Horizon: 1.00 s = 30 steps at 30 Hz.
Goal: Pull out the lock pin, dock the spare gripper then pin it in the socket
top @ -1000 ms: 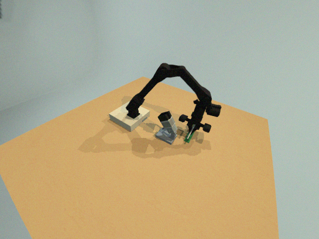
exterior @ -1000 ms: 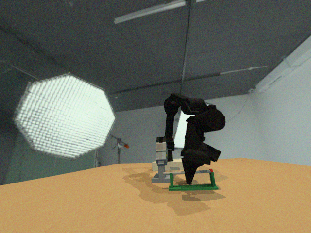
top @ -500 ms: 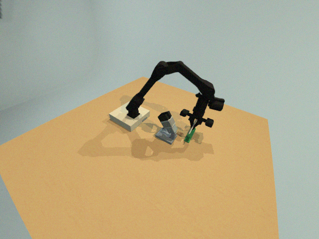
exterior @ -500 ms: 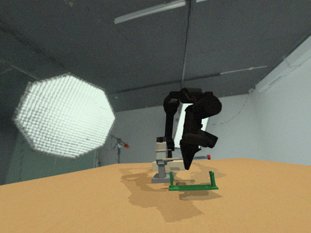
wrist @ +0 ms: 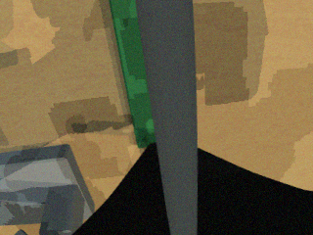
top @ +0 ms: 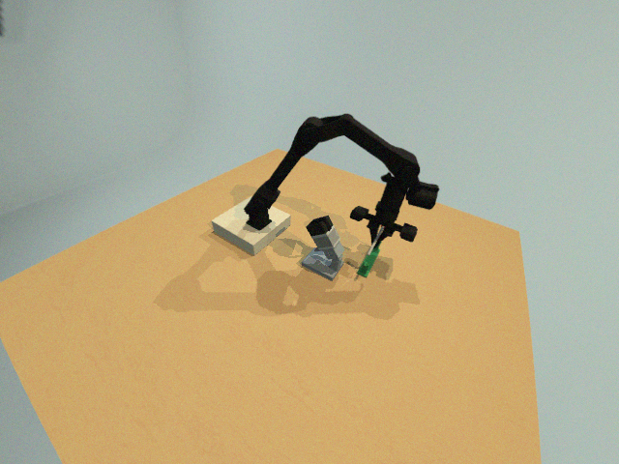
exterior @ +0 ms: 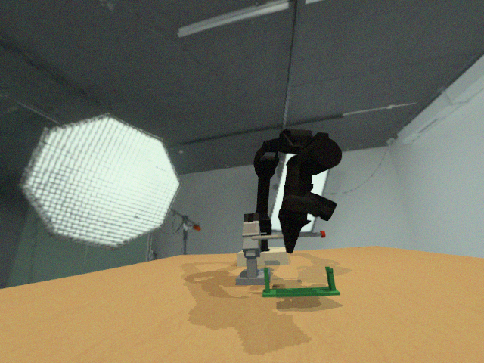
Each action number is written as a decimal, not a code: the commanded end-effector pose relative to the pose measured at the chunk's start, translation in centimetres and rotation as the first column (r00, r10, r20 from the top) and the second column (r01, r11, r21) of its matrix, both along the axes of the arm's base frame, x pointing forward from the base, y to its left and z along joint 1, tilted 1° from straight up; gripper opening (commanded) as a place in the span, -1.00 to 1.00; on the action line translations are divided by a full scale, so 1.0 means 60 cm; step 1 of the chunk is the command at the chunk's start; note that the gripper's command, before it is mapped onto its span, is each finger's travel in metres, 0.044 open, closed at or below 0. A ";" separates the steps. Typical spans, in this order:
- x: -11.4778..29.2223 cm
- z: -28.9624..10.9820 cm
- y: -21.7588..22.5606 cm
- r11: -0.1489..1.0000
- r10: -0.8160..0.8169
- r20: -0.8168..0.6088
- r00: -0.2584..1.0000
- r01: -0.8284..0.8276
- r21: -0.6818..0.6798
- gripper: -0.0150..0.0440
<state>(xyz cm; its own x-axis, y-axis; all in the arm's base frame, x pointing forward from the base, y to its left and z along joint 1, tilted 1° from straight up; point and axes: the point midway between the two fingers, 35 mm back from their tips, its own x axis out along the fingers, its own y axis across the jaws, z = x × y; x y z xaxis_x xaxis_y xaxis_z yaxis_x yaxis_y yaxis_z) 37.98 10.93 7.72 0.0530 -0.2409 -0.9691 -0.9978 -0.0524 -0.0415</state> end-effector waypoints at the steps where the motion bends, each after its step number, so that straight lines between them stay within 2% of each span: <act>1: 0.000 0.000 0.000 1.000 -0.018 0.000 1.000 0.018 0.005 -0.49; 6: -0.007 0.002 0.002 1.000 -0.009 0.000 1.000 0.009 0.000 -0.49; 30: -0.131 0.029 0.028 1.000 -0.017 -0.003 1.000 0.017 0.008 -0.49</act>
<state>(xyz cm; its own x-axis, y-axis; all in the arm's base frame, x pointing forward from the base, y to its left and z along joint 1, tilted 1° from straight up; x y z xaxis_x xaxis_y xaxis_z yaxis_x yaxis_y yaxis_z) 31.26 12.49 9.42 0.0510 -0.2362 -0.9704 -0.9983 -0.0389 -0.0429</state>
